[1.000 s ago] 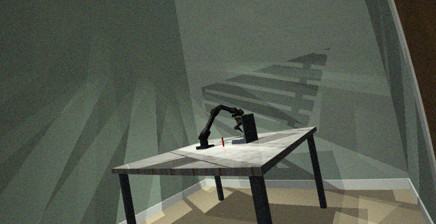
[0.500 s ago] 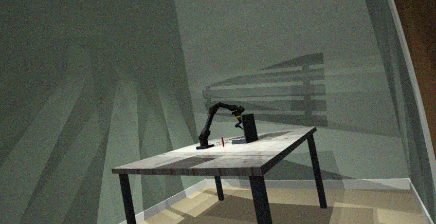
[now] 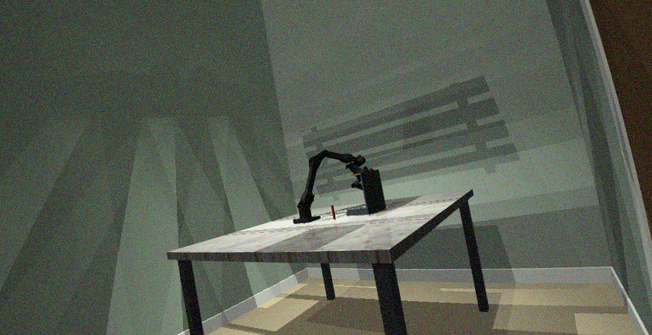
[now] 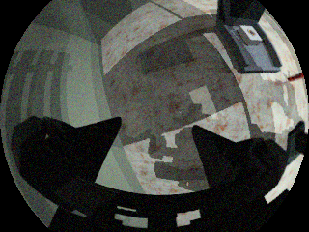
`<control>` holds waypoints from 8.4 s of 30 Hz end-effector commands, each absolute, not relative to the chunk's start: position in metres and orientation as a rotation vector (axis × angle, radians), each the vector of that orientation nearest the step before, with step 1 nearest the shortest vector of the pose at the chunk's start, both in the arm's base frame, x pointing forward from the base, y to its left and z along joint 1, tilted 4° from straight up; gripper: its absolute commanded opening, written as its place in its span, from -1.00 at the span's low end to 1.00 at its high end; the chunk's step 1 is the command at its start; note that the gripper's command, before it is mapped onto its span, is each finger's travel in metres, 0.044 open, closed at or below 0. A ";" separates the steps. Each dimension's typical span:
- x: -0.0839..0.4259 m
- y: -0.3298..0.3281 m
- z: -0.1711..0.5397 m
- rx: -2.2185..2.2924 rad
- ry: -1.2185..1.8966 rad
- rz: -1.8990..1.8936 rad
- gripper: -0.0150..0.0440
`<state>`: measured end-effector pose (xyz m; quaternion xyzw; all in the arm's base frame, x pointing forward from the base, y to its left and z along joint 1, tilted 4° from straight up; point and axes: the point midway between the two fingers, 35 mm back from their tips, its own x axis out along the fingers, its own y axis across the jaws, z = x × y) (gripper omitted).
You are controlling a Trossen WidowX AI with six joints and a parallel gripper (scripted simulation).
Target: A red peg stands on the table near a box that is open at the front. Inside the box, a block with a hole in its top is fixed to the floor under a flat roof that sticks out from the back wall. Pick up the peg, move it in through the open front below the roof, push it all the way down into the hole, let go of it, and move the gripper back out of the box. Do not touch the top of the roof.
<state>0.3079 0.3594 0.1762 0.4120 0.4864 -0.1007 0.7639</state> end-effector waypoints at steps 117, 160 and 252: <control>0.241 -0.005 0.161 -2.065 0.687 0.673 1.00; 0.208 -0.051 0.126 -2.655 0.687 0.924 0.25; 0.213 -0.048 0.089 -2.656 0.684 0.925 -0.49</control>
